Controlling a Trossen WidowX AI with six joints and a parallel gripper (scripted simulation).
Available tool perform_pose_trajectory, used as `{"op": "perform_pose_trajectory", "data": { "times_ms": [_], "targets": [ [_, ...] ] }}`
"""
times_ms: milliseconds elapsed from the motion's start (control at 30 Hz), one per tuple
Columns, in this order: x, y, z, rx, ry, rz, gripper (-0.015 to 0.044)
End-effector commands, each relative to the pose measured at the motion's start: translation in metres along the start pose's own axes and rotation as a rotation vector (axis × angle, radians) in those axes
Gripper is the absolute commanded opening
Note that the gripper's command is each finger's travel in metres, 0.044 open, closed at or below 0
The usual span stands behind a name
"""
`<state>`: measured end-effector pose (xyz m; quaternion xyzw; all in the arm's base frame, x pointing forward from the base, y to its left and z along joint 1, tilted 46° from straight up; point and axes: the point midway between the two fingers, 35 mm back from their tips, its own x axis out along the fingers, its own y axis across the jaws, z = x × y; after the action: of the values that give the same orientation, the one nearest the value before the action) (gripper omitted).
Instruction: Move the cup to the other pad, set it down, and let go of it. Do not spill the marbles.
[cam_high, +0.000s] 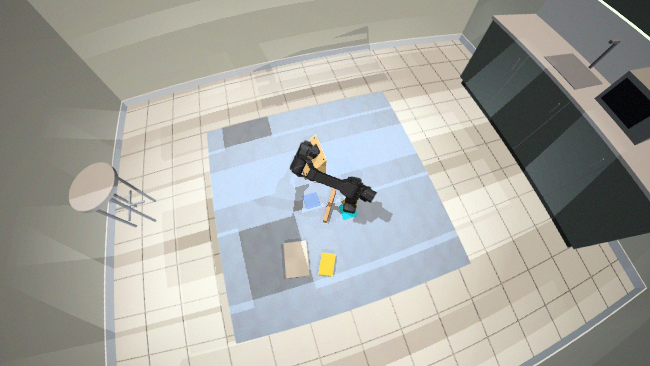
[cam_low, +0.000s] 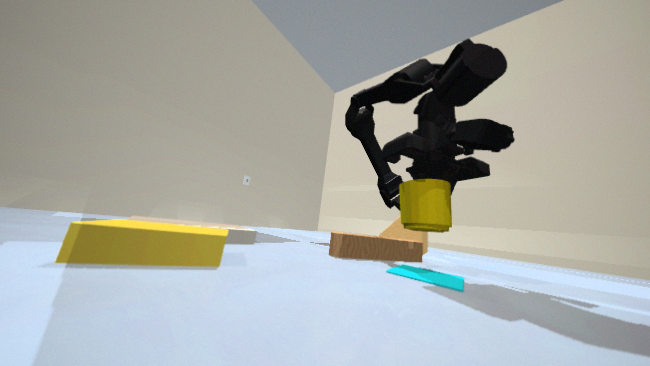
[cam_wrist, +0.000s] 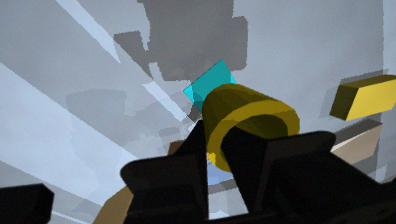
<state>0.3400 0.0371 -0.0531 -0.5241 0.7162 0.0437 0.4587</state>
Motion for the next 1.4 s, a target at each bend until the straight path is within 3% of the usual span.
{"op": "perform_pose_trajectory", "data": {
  "times_ms": [0, 867, 1367],
  "targets": [
    [0.010, 0.001, 0.000, -0.008, 0.006, -0.001, 0.0000],
    [0.055, 0.001, 0.001, -0.008, 0.008, -0.003, 0.0000],
    [0.053, 0.000, 0.001, 0.000, 0.005, 0.000, 0.0000]
  ]
}}
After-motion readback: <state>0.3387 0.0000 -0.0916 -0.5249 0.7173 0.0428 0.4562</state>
